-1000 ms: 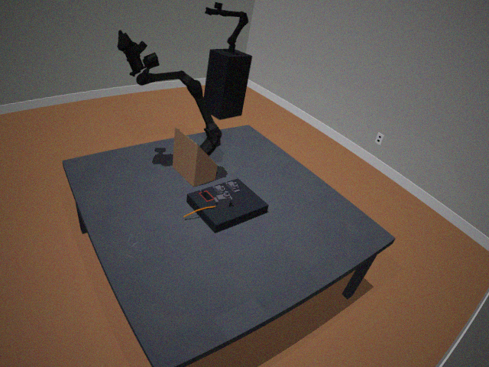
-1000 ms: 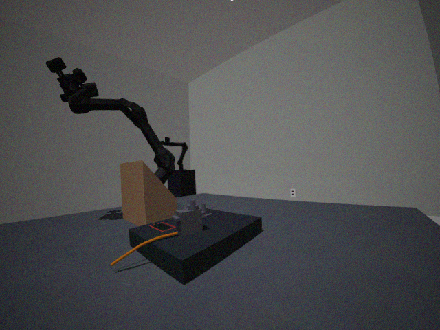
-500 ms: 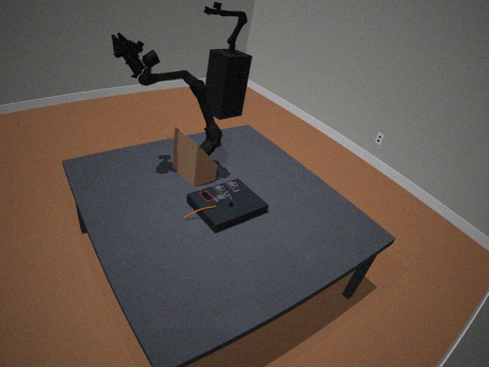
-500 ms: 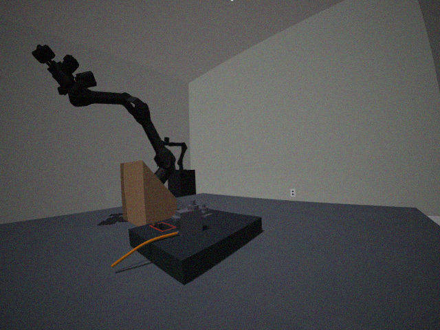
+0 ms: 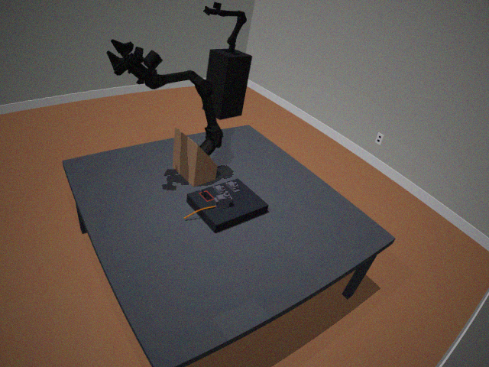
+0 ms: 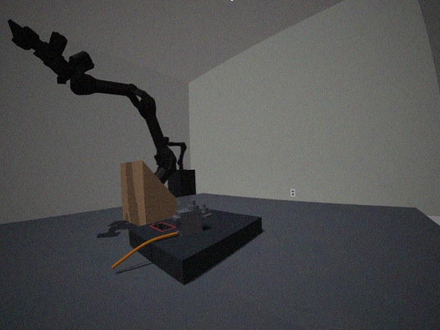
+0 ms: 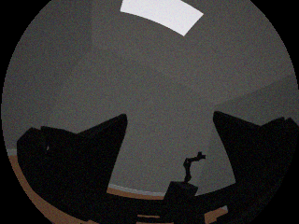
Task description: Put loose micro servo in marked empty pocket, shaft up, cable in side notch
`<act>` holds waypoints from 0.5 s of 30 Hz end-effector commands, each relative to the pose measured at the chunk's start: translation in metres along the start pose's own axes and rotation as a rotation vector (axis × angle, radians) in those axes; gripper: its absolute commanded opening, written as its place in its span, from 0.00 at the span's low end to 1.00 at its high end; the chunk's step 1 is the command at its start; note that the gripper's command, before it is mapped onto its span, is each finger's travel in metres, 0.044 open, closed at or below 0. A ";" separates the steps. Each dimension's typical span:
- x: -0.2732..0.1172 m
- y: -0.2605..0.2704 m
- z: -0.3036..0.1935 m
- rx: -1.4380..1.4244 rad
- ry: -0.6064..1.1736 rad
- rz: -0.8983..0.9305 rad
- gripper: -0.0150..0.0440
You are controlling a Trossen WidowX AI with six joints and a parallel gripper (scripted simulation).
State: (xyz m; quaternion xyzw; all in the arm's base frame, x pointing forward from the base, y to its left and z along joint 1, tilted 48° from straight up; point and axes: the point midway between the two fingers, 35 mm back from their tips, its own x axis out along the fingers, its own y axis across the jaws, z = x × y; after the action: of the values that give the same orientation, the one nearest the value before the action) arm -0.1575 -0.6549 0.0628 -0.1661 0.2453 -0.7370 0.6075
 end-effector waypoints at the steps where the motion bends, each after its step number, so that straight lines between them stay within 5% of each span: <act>1: -0.005 0.045 0.007 -0.073 0.028 0.125 1.00; 15: -0.051 0.183 0.032 -0.305 0.059 0.537 1.00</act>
State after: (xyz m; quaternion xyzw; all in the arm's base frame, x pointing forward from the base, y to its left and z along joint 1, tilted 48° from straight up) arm -0.0124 -0.6467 0.0029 -0.1612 0.3800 -0.5591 0.7190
